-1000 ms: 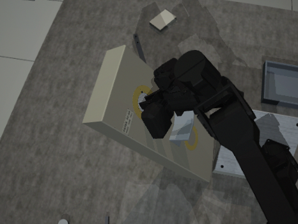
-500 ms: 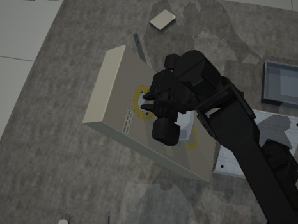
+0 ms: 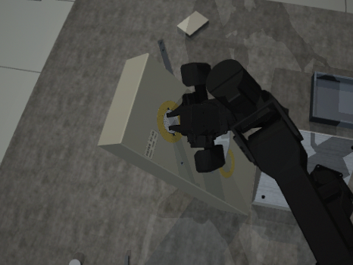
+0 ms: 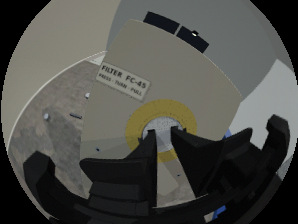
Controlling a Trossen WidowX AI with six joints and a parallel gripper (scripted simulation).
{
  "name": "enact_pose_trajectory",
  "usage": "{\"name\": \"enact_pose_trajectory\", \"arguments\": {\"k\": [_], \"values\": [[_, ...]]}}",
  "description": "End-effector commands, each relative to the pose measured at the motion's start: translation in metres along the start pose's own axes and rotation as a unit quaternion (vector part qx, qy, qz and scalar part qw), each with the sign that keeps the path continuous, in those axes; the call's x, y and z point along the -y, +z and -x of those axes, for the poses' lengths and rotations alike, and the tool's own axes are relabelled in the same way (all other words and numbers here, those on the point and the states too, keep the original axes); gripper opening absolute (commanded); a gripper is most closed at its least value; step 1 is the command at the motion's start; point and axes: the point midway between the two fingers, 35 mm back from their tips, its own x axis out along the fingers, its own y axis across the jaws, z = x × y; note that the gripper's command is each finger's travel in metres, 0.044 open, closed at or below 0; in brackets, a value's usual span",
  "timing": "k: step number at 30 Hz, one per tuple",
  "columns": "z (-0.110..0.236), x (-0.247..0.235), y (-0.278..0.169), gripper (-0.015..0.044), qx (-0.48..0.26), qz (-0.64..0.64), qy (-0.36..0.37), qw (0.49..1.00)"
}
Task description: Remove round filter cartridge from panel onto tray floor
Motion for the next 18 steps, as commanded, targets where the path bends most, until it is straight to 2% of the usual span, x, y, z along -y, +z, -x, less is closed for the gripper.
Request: {"name": "enact_pose_trajectory", "arguments": {"k": [1, 3, 8, 18], "values": [[-0.005, 0.000, -0.001, 0.0000, -0.005, 0.092, 0.001, 0.996], [-0.005, 0.000, -0.001, 0.0000, -0.005, 0.121, 0.001, 0.993], [-0.003, 0.001, -0.001, 0.0000, -0.006, 0.099, 0.001, 0.995], [0.037, 0.005, -0.004, 0.0000, -0.015, 0.074, 0.001, 0.997]]}}
